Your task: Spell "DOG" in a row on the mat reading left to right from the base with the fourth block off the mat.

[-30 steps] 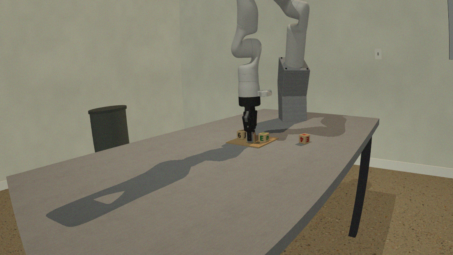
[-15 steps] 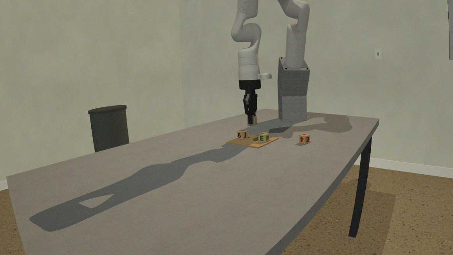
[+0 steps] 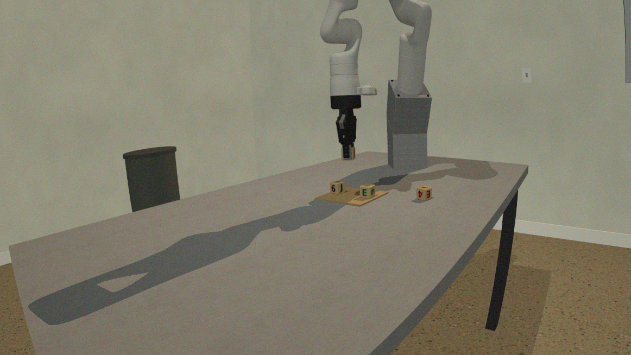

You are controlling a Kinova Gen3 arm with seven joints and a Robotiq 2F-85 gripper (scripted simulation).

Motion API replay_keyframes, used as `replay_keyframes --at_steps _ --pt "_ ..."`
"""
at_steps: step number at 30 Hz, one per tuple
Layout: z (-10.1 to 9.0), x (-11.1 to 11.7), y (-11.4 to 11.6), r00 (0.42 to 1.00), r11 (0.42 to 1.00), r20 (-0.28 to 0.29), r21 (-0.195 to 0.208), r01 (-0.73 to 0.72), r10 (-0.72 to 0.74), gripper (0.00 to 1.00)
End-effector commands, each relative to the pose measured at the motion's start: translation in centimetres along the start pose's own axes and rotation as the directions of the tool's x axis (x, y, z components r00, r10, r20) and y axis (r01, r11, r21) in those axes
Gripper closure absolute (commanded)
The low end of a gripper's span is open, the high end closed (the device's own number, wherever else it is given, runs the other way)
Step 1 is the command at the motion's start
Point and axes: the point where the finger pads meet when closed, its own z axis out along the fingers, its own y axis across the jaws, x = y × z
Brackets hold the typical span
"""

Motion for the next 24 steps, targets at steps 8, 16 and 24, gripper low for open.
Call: replay_keyframes --at_steps 8,16,24 --pt "-0.24 -0.16 -0.14 1.000 1.000 0.004 0.004 -0.009 0.009 0.74" --pt "-0.23 -0.11 -0.12 1.000 1.000 0.002 0.003 0.000 0.000 0.74" --pt "-0.18 -0.03 -0.23 0.999 0.999 0.000 0.003 0.054 -0.054 0.74"
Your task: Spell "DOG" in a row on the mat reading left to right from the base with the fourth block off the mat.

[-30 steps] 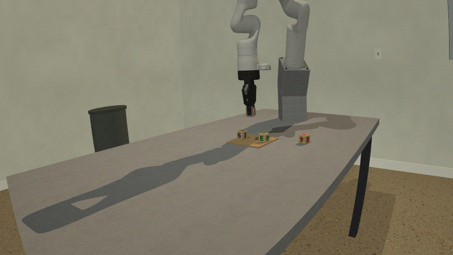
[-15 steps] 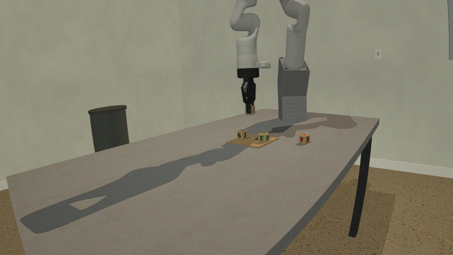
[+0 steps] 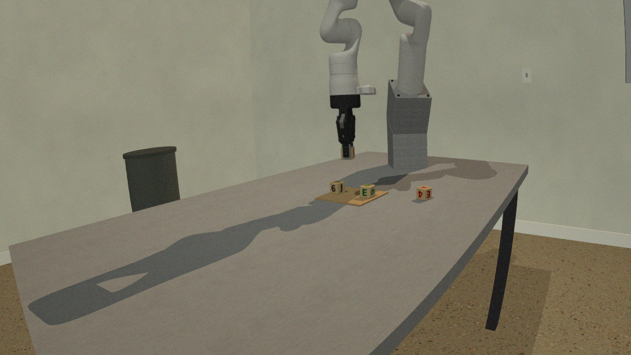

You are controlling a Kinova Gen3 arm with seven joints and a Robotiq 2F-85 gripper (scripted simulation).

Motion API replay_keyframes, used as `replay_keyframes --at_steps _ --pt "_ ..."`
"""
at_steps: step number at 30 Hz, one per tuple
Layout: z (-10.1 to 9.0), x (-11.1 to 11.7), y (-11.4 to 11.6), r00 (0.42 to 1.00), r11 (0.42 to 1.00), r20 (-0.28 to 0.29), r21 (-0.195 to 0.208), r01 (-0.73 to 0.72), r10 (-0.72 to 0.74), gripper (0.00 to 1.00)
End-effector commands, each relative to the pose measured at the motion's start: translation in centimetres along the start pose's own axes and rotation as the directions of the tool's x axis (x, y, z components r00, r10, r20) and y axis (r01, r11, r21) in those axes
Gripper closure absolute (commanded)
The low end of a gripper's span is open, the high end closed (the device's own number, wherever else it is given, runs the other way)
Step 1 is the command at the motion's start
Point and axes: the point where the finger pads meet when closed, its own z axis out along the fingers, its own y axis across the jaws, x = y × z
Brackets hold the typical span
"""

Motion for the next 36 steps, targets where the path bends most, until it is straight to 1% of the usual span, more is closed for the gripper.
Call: replay_keyframes --at_steps 1,8,17,20,27,31,34,36 --pt "-0.04 0.14 -0.13 1.000 1.000 -0.002 0.001 0.027 -0.027 0.74" --pt "0.03 0.14 -0.29 0.997 0.997 -0.002 0.002 0.081 -0.081 0.74" --pt "0.12 0.10 -0.48 0.977 0.977 -0.001 0.002 0.215 -0.215 0.74" --pt "0.11 0.10 -0.48 0.972 0.972 -0.001 0.002 0.235 -0.235 0.74" --pt "0.20 0.14 -0.74 0.922 0.922 -0.003 0.003 0.388 -0.388 0.74" --pt "0.23 0.16 -0.88 0.874 0.874 -0.004 0.003 0.486 -0.486 0.74" --pt "0.25 0.17 -0.99 0.828 0.828 -0.005 0.003 0.561 -0.561 0.74" --pt "0.25 0.17 -0.99 0.828 0.828 -0.005 0.003 0.561 -0.561 0.74"
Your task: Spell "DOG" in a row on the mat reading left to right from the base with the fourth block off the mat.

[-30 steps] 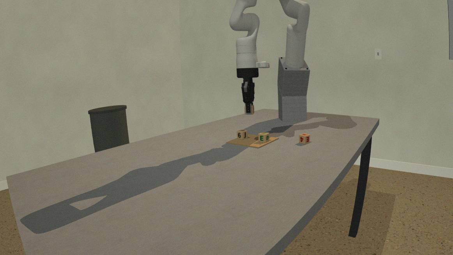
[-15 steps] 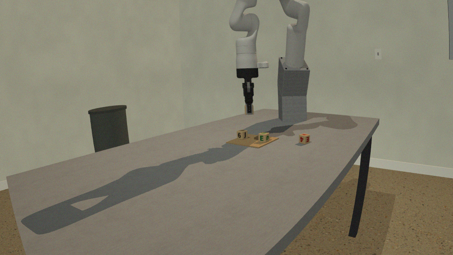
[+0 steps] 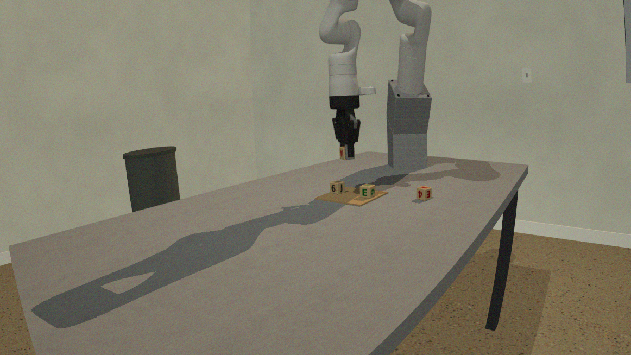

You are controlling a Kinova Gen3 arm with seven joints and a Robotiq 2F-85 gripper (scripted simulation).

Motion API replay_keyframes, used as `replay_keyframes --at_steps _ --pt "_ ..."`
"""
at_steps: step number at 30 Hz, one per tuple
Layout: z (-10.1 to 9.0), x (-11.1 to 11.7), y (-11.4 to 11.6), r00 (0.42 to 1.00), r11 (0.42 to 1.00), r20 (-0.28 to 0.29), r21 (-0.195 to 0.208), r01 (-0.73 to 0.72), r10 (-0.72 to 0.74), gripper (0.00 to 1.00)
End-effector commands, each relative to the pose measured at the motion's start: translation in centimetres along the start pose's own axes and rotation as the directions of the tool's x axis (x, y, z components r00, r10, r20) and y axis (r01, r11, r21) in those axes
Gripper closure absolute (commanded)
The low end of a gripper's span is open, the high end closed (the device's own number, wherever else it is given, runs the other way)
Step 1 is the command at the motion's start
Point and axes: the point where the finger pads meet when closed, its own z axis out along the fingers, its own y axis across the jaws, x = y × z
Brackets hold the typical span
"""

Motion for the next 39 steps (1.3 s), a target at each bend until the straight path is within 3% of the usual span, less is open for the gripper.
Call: replay_keyframes --at_steps 1,8,15,17,24,32,34,39 --pt "0.13 0.49 0.23 0.998 0.998 0.003 -0.011 0.069 -0.069 0.74" --pt "0.17 0.66 0.02 0.955 0.955 0.004 -0.010 0.295 -0.295 0.74" --pt "0.20 0.82 -0.19 0.852 0.852 0.006 -0.008 0.523 -0.523 0.74" --pt "0.20 0.82 -0.19 0.852 0.852 0.006 -0.008 0.523 -0.523 0.74" --pt "0.19 0.97 -0.38 0.689 0.689 0.007 -0.006 0.725 -0.725 0.74" --pt "0.15 1.12 -0.57 0.447 0.447 0.009 -0.003 0.895 -0.895 0.74" --pt "0.15 1.12 -0.57 0.447 0.447 0.009 -0.003 0.895 -0.895 0.74" --pt "0.10 1.20 -0.66 0.281 0.281 0.010 -0.001 0.960 -0.960 0.74"
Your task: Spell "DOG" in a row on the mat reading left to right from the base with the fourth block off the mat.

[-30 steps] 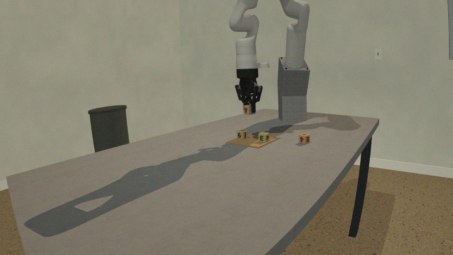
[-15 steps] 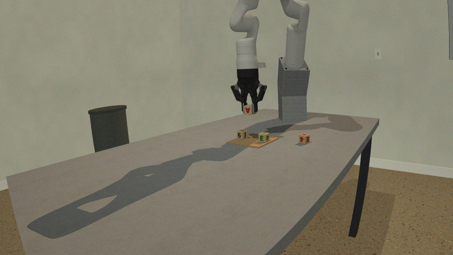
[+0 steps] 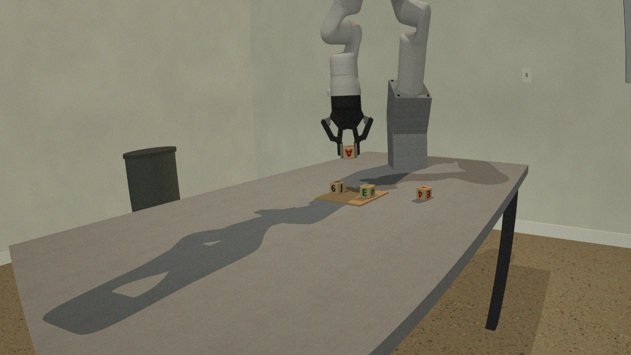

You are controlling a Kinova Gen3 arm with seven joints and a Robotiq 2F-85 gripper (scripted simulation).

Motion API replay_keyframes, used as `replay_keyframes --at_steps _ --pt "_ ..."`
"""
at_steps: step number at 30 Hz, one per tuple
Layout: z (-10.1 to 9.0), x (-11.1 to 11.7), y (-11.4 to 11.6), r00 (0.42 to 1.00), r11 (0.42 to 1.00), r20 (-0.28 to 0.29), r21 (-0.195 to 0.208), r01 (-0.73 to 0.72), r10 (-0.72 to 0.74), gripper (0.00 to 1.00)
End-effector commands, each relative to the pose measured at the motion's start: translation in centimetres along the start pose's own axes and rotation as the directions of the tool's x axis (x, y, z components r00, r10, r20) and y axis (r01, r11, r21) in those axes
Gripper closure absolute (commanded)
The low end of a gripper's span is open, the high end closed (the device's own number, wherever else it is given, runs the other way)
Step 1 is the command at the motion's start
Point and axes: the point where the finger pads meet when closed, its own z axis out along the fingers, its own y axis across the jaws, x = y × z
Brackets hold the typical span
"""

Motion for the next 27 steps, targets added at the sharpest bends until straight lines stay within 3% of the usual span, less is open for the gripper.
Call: replay_keyframes --at_steps 1,10,12,27 --pt "0.09 -0.05 0.46 0.994 0.994 0.013 0.004 0.113 -0.113 0.74" --pt "-0.01 0.10 0.52 0.920 0.920 0.012 0.009 0.391 -0.391 0.74" --pt "-0.01 0.10 0.52 0.920 0.920 0.012 0.009 0.391 -0.391 0.74" --pt "-0.19 0.22 0.58 0.723 0.723 0.007 0.017 0.691 -0.691 0.74"
